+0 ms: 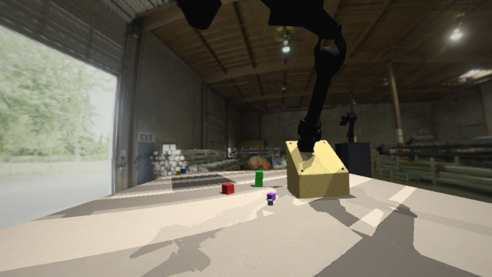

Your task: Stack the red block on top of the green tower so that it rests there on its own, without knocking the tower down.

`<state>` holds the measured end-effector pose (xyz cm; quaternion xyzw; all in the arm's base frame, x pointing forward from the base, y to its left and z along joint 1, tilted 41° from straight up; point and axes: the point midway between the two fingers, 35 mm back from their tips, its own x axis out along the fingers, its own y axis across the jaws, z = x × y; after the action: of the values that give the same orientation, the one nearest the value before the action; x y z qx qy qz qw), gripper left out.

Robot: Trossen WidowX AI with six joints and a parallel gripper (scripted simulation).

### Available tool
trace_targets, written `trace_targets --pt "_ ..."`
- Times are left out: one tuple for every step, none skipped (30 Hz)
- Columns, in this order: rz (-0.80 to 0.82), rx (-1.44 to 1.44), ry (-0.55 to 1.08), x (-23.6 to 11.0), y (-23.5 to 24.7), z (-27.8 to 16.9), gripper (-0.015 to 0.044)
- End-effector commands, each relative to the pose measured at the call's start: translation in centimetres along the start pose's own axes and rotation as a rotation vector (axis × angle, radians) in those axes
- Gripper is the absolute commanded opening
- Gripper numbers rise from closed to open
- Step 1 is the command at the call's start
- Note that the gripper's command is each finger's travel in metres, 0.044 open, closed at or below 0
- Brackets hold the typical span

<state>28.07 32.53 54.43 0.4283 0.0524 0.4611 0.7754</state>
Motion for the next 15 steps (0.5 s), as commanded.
trace_targets --pt "-0.154 -0.016 0.098 0.9 -7.3 -1.9 0.044" --pt "-0.191 -0.019 0.116 1.0 -9.0 -2.2 0.044" --pt "-0.227 -0.02 0.133 1.0 -10.7 -2.5 0.044" --pt "-0.263 -0.021 0.151 0.9 -12.4 -2.7 0.044" --pt "-0.299 -0.02 0.168 0.8 -14.1 -3.0 0.044" --pt "-0.335 -0.017 0.185 0.6 -15.8 -3.2 0.044" --pt "-0.37 -0.014 0.203 0.3 -17.5 -3.4 0.044" --pt "-0.406 -0.01 0.22 0.0 -19.2 -3.6 0.044" --pt "-0.441 -0.004 0.237 -0.4 -20.8 -3.8 0.044" --pt "-0.477 0.003 0.254 -0.9 -22.5 -4.0 0.044" --pt "-0.51 0.012 0.276 -1.4 -24.1 -4.4 0.044" --pt "-0.544 0.023 0.299 -1.9 -25.7 -4.7 0.044" --pt "-0.577 0.034 0.322 -2.5 -27.3 -5.0 0.044" --pt "-0.61 0.048 0.344 -3.2 -28.9 -5.4 0.044" --pt "-0.642 0.063 0.366 -3.9 -30.4 -5.7 0.044"
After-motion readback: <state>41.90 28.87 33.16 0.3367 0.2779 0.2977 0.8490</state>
